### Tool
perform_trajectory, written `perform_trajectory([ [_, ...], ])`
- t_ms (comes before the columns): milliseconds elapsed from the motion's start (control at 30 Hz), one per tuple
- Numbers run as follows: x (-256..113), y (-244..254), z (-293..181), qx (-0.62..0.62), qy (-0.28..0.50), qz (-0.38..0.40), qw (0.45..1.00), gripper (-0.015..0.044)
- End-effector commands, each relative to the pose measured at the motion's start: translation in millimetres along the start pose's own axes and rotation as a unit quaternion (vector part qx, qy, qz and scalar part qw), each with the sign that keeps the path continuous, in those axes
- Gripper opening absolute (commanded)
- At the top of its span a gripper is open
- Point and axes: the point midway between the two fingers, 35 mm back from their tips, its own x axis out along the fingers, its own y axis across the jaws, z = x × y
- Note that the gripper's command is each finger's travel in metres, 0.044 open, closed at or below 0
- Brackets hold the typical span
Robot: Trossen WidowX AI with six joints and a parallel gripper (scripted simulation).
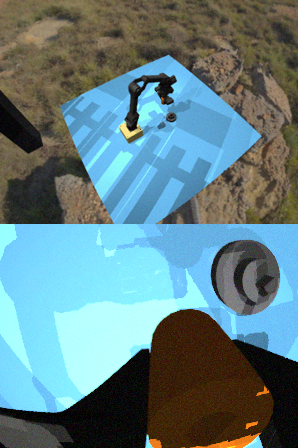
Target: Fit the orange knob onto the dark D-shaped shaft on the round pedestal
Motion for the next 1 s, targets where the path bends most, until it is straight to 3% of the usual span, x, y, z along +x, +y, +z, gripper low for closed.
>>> perform_trajectory([
  [0,5,-10,4,-0.002,0.003,0.001,1.000,0.0000],
  [967,30,-91,21,-0.002,0.002,-0.002,1.000,0.0000],
])
